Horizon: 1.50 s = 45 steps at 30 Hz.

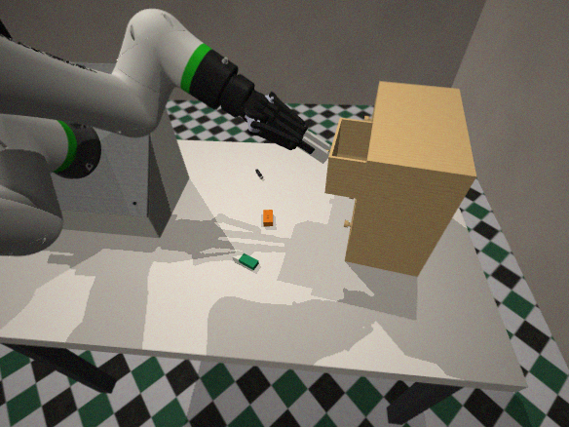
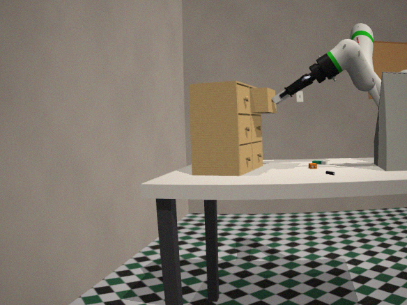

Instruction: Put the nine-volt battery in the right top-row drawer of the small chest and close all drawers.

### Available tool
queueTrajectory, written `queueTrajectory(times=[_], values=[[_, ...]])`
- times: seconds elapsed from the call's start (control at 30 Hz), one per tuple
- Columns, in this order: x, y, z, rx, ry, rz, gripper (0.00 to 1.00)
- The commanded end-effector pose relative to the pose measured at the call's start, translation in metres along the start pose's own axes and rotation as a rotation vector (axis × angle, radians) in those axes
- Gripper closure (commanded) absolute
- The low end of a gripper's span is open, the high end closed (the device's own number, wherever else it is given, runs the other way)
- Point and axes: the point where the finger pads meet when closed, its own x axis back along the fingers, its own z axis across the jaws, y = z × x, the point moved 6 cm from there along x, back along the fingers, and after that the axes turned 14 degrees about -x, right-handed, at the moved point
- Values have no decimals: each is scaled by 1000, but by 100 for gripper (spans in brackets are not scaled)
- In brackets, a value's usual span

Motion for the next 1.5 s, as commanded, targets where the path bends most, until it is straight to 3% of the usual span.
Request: queueTrajectory(times=[0.0,0.13,0.5,0.77,1.2,1.47], values=[[0,0,0,0,0,0,92],[0,0,0,0,0,0,92],[0,0,0,0,0,0,80],[2,1,0,0,0,0,80],[40,22,5,0,0,0,80],[48,25,6,0,0,0,80]])
